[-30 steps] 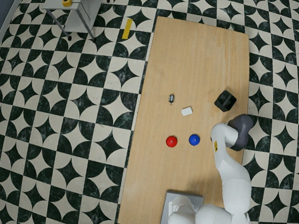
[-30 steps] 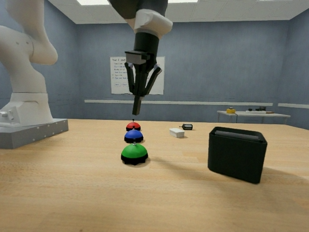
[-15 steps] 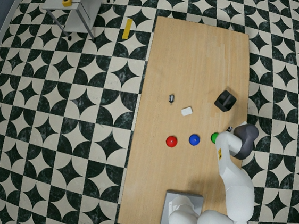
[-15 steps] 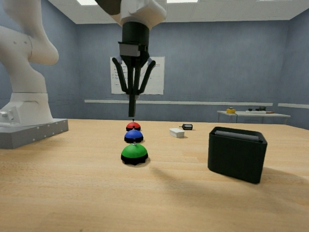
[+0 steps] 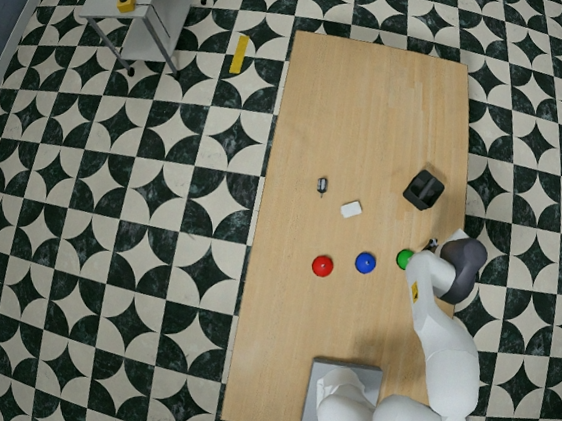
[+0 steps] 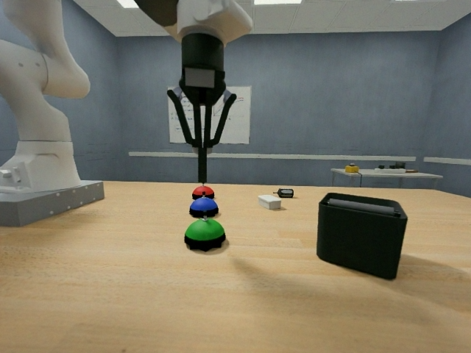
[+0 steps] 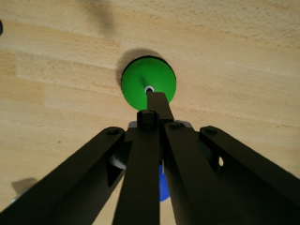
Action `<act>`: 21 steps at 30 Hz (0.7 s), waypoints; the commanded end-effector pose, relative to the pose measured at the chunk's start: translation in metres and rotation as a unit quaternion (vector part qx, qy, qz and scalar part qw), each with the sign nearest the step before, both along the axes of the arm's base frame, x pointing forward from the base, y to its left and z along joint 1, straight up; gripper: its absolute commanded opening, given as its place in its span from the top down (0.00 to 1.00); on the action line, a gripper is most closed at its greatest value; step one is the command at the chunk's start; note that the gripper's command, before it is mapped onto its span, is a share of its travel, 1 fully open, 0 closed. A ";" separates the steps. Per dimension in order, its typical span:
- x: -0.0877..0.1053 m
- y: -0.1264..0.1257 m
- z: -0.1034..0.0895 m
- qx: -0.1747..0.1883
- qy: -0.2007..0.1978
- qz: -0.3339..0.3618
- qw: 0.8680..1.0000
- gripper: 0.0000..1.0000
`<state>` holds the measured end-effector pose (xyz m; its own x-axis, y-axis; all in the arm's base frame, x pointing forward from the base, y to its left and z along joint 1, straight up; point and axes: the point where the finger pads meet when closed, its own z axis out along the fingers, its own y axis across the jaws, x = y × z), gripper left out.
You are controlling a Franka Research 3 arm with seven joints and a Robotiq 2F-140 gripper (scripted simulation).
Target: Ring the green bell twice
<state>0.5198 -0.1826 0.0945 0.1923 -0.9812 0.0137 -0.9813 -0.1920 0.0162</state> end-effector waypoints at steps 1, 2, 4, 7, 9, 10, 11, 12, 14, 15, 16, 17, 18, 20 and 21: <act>0.002 0.002 -0.013 0.002 -0.006 0.025 1.000 0.90; 0.002 0.002 -0.017 0.002 -0.006 0.025 1.000 0.90; 0.002 0.000 -0.025 0.002 -0.006 0.025 1.000 0.90; 0.001 -0.001 -0.037 0.002 -0.006 0.025 1.000 0.90; 0.001 -0.001 -0.045 0.002 -0.006 0.025 1.000 0.90; 0.001 -0.001 -0.048 0.002 -0.006 0.025 1.000 0.90; 0.001 -0.001 -0.048 0.002 -0.006 0.025 1.000 0.90; 0.001 -0.001 -0.048 0.002 -0.006 0.025 1.000 0.90; 0.001 -0.002 -0.054 0.002 -0.006 0.025 1.000 0.90; -0.002 -0.001 -0.055 0.002 -0.006 0.025 1.000 0.90; -0.002 -0.001 -0.057 0.002 -0.006 0.025 1.000 0.90; -0.001 -0.001 -0.057 0.002 -0.006 0.025 1.000 0.90; -0.001 -0.001 -0.057 0.002 -0.006 0.025 1.000 0.90; -0.002 0.000 -0.058 0.002 -0.006 0.025 1.000 0.90; -0.003 0.000 -0.059 0.002 -0.006 0.025 1.000 0.90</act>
